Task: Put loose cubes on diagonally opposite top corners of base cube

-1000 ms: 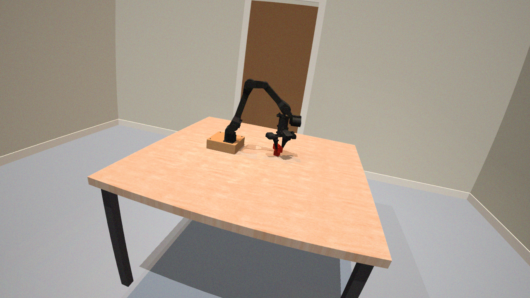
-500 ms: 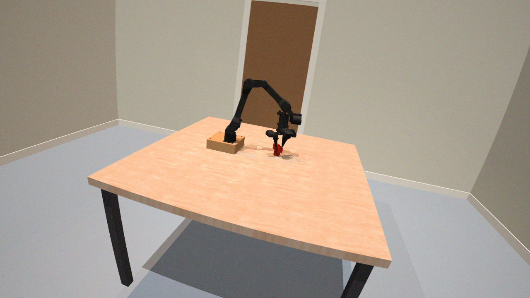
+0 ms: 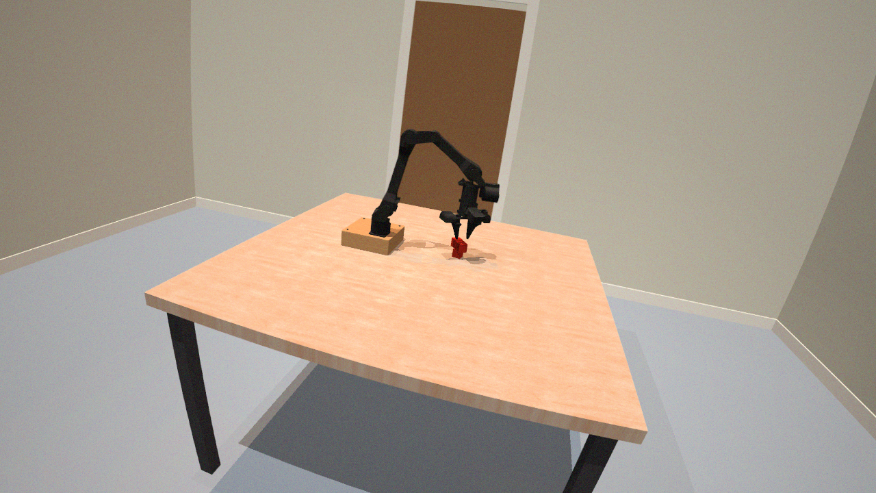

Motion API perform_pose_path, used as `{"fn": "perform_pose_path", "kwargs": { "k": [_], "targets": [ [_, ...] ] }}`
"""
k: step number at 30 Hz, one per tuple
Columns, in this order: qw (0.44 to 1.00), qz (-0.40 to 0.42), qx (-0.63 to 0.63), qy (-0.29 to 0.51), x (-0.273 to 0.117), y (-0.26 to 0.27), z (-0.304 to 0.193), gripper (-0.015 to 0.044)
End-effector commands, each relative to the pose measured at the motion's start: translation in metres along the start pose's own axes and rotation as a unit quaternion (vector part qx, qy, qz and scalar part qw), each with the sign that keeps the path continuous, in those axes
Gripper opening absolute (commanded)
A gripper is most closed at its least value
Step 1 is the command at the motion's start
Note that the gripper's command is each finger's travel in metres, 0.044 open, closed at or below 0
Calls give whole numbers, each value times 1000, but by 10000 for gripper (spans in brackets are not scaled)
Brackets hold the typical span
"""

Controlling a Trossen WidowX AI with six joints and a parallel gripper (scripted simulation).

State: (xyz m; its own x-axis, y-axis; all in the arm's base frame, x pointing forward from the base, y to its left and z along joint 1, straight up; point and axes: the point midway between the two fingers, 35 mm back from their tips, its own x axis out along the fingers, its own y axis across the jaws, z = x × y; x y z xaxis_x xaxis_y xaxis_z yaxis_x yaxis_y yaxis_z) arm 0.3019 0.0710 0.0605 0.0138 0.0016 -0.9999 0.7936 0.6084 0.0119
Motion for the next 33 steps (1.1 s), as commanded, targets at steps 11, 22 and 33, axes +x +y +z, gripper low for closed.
{"fn": "perform_pose_path", "kwargs": {
  "k": [11, 22, 33],
  "targets": [
    [1000, 4, 0, -2, -19, 1, 1, 205],
    [1000, 4, 0, -2, -32, 1, 1, 205],
    [1000, 3, 0, -1, -38, 1, 0, 284]
  ]
}}
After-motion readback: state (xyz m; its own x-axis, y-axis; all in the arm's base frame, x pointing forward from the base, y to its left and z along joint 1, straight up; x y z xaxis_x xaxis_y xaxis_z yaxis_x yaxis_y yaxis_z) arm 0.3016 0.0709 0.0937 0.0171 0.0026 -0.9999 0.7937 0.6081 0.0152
